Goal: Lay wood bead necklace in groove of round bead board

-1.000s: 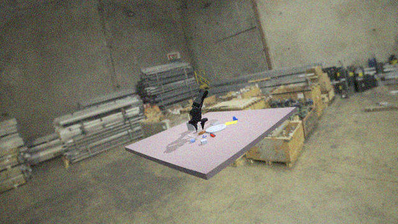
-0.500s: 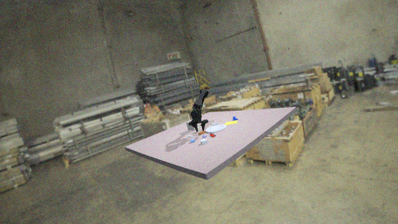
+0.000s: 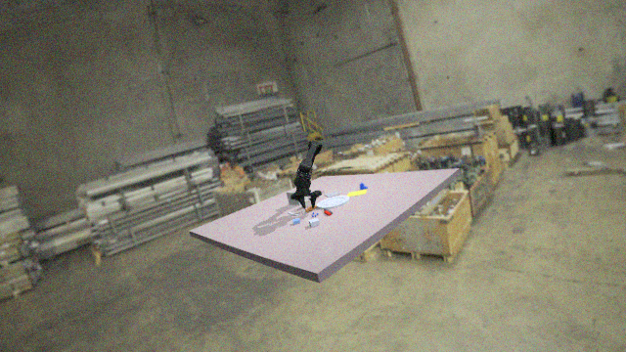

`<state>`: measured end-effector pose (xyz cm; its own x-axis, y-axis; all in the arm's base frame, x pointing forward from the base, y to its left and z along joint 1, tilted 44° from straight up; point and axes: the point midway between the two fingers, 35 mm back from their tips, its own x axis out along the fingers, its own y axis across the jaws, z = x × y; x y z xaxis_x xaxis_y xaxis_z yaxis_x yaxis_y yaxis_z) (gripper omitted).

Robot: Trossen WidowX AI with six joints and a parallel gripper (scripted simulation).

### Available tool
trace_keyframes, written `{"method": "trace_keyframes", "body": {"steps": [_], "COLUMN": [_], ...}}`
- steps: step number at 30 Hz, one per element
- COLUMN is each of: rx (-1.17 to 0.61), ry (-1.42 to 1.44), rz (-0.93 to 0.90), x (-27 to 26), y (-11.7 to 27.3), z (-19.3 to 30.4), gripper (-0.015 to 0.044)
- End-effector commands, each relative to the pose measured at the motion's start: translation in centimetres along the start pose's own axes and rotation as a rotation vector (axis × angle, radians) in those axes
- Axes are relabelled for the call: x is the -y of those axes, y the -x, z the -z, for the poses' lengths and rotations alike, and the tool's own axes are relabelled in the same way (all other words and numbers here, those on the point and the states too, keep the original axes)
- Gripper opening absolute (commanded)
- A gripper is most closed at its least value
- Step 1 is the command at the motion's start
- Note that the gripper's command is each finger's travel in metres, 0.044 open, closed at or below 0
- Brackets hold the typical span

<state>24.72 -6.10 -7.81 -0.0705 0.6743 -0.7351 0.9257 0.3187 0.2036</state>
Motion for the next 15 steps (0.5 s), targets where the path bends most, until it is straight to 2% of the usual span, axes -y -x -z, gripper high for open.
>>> {"method": "trace_keyframes", "body": {"steps": [1, 7, 15], "rx": [0.001, 0.001, 0.001], "ry": [0.001, 0.001, 0.001], "rz": [0.000, 0.000, 0.000], "x": [-0.04, -0.04, -0.04], "y": [0.05, 0.05, 0.05], "z": [0.00, 0.00, 0.00], "gripper": [0.0153, 0.0000, 0.0000]}}
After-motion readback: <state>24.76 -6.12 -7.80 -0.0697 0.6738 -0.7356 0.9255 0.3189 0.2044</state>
